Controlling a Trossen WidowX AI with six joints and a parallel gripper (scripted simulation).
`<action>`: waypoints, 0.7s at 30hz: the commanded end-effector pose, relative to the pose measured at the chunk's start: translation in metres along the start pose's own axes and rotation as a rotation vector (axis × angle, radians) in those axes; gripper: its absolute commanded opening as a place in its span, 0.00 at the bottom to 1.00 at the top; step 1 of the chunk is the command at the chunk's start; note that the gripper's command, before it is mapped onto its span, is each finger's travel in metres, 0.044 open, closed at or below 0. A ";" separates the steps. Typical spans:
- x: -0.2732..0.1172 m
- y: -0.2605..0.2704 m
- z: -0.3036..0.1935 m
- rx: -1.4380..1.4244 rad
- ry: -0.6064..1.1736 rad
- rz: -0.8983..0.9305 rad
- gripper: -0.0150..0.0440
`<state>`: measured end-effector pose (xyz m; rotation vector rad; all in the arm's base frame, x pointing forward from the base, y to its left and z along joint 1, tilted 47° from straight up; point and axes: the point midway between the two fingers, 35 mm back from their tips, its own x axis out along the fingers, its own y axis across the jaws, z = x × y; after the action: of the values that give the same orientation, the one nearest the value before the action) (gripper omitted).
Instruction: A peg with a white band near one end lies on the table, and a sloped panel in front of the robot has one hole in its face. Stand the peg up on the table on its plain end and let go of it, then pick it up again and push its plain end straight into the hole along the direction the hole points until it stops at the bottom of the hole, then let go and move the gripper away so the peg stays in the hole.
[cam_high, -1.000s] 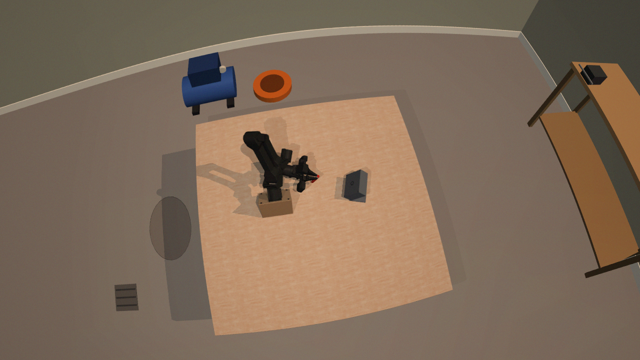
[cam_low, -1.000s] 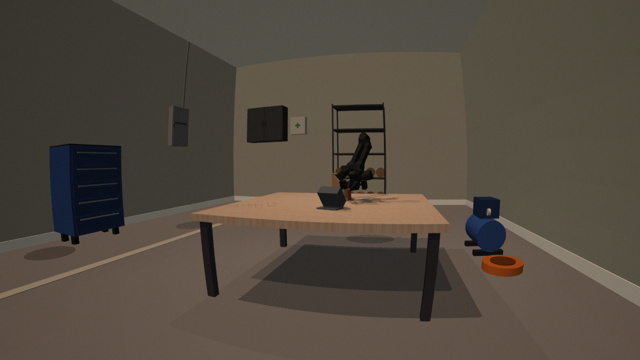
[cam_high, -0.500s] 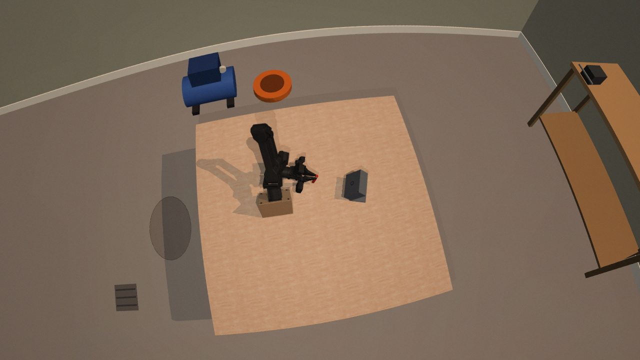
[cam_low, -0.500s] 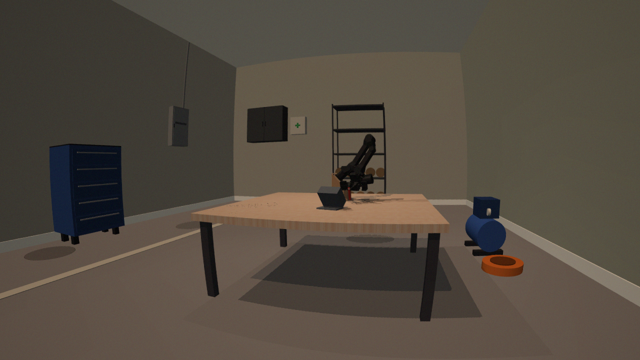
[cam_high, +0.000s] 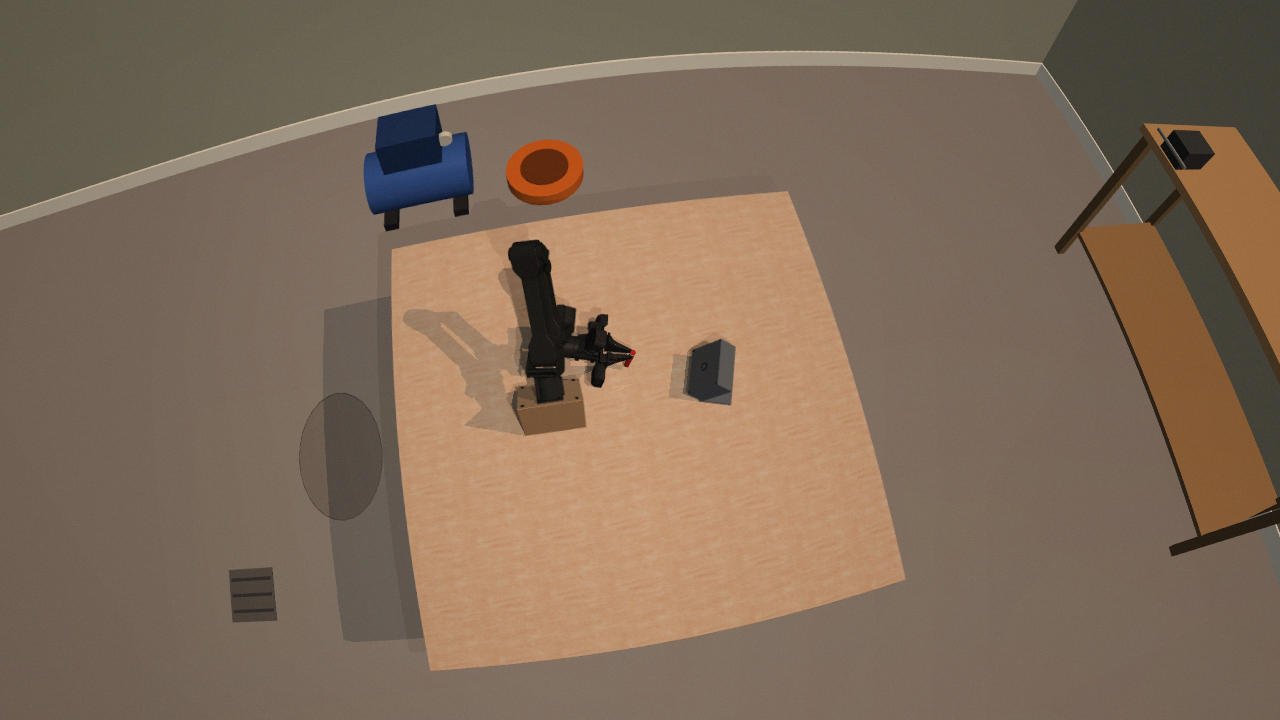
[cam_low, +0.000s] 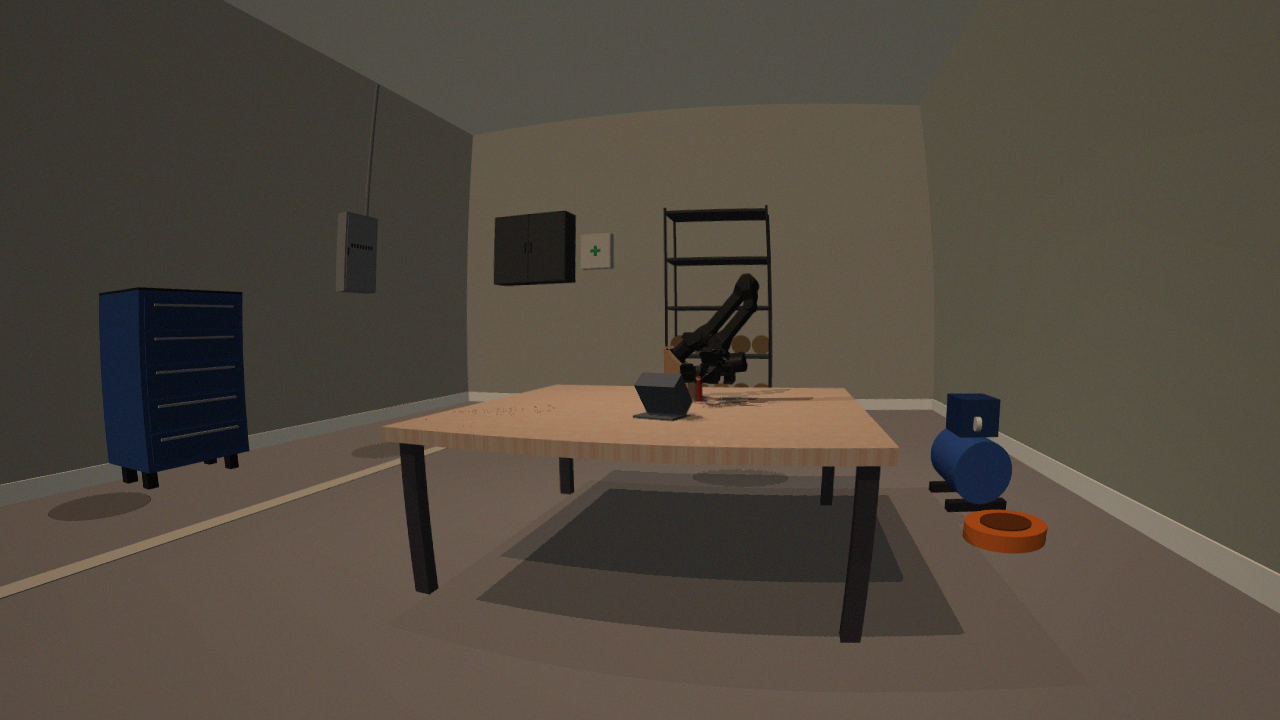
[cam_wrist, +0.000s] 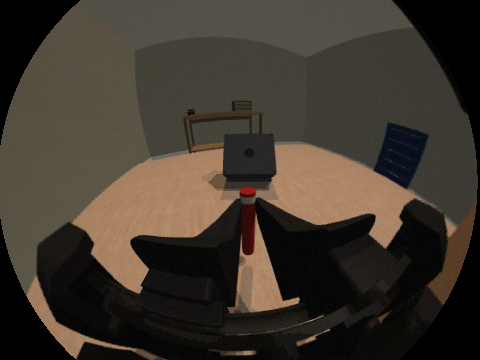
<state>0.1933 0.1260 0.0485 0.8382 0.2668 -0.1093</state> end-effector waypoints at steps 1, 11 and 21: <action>0.000 0.000 -0.002 0.000 0.000 0.000 0.34; 0.001 0.001 -0.006 -0.002 0.006 0.003 0.34; 0.001 0.002 -0.010 -0.004 0.012 0.006 0.34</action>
<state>0.1926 0.1335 0.0443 0.8357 0.2763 -0.0971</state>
